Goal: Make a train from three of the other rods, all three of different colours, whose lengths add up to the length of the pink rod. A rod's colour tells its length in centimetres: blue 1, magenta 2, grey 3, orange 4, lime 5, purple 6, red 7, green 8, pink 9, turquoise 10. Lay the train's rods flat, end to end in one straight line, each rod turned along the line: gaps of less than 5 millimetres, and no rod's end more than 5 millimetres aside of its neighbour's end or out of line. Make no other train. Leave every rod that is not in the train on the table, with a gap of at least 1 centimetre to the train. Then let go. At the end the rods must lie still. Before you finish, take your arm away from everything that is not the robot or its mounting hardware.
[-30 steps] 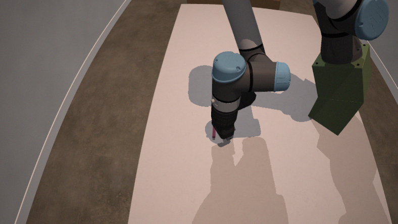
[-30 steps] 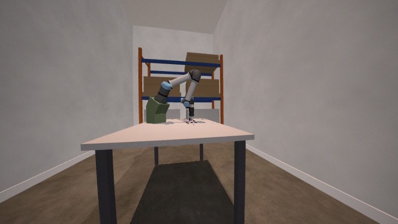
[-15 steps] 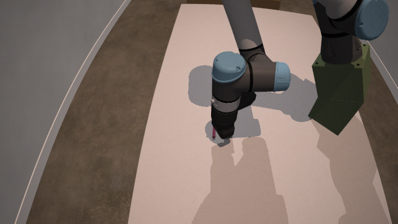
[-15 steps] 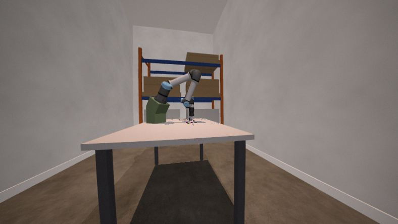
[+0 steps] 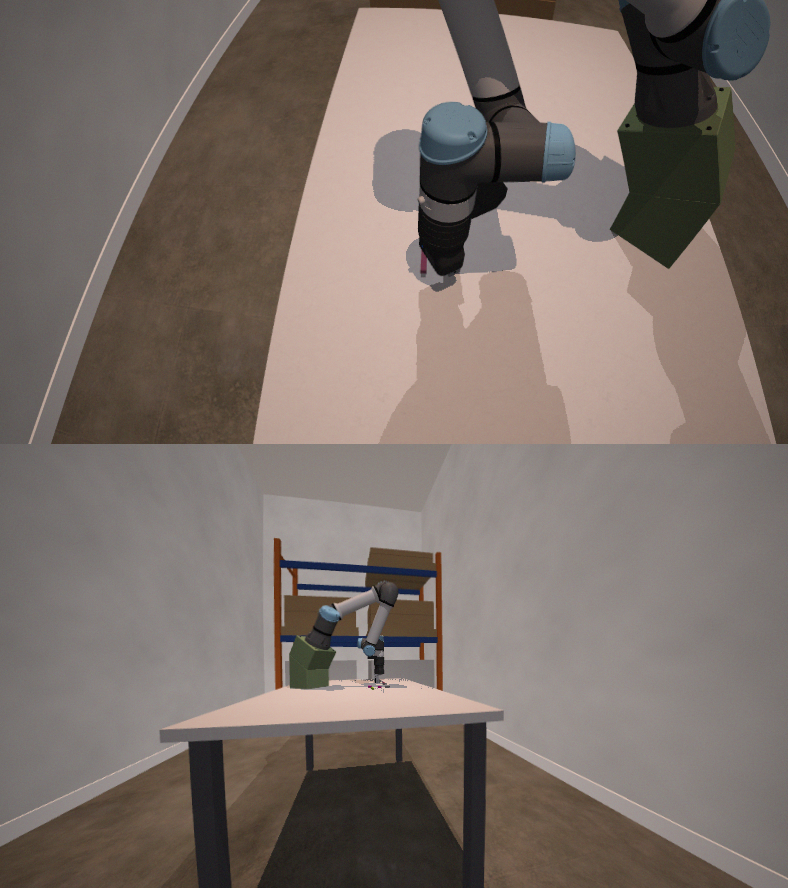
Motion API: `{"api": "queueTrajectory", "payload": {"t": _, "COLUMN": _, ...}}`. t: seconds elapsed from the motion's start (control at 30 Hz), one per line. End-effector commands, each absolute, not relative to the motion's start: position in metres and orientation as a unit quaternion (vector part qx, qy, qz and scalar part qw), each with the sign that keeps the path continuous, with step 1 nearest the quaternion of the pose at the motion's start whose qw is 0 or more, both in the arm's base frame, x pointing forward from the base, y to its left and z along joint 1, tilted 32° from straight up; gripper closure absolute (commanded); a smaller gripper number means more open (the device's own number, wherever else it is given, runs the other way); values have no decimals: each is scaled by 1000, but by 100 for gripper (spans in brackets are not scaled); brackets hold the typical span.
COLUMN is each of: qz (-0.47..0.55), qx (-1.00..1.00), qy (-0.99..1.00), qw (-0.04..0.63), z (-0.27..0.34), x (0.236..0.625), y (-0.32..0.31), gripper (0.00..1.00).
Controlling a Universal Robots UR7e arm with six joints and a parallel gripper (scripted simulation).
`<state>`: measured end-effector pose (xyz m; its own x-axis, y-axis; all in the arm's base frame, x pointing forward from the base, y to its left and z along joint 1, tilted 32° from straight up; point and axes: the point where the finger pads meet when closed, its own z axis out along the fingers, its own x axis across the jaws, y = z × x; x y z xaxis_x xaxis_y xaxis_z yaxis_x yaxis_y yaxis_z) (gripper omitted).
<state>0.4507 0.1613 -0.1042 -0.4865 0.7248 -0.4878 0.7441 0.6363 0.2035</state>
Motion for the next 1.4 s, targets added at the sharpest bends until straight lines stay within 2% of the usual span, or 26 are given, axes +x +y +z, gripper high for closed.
{"api": "queueTrajectory", "payload": {"t": 0.0, "qz": -17, "qx": 426, "qy": 862, "qw": 275, "z": -104, "x": 451, "y": 162, "gripper": 76}}
{"api": "queueTrajectory", "payload": {"t": 0.4, "qz": -17, "qx": 426, "qy": 862, "qw": 275, "z": -95, "x": 446, "y": 165, "gripper": 76}}
{"api": "queueTrajectory", "payload": {"t": 0.9, "qz": -17, "qx": 426, "qy": 862, "qw": 275, "z": -42, "x": 417, "y": 181, "gripper": 76}}
{"api": "queueTrajectory", "payload": {"t": 1.37, "qz": -17, "qx": 426, "qy": 862, "qw": 275, "z": -19, "x": 405, "y": 188, "gripper": 76}}
